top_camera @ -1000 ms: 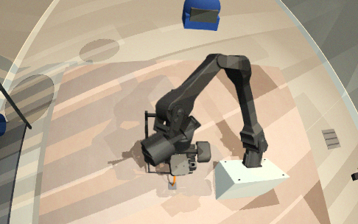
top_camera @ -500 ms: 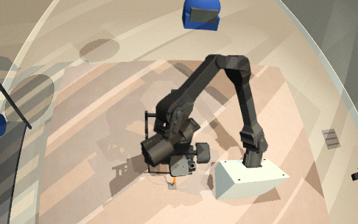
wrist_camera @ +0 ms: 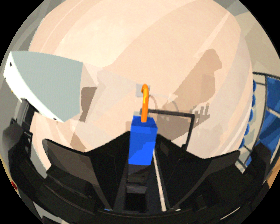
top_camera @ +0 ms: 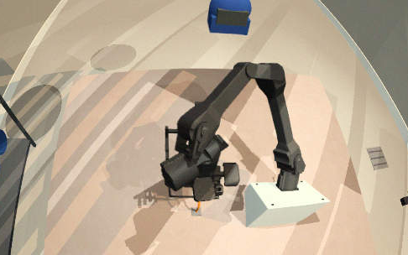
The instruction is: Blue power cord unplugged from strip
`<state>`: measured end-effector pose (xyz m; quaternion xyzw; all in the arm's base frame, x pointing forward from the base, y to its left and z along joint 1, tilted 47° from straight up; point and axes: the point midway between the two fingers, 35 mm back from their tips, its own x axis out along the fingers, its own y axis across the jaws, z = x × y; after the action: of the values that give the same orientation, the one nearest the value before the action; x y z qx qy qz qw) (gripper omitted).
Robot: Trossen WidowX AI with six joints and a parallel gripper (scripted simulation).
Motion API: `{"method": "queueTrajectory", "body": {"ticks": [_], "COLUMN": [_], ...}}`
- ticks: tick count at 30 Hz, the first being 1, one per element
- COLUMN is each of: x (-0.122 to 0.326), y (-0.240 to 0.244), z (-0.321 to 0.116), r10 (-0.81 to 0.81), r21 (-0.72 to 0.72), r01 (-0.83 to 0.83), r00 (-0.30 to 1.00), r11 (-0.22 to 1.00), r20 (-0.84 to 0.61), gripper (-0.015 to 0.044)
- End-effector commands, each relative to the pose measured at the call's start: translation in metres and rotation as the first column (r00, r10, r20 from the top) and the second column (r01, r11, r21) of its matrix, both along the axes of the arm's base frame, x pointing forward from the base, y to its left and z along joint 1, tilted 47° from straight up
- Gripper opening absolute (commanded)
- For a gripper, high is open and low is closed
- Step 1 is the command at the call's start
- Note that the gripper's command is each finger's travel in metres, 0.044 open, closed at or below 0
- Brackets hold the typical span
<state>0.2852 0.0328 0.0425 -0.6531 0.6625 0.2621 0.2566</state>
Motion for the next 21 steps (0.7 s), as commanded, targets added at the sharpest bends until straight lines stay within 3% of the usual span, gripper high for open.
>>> {"method": "queueTrajectory", "body": {"ticks": [1,21], "x": [0.001,0.002], "y": [0.008,0.033], "z": [-0.007,-0.029], "r10": [0.001,0.004], "r21": [0.011,0.012], "r01": [-0.001,-0.004], "r00": [1.000,1.000], "r11": [1.000,1.000], "r20": [0.000,-0.002], "gripper": [0.0000,0.0000]}}
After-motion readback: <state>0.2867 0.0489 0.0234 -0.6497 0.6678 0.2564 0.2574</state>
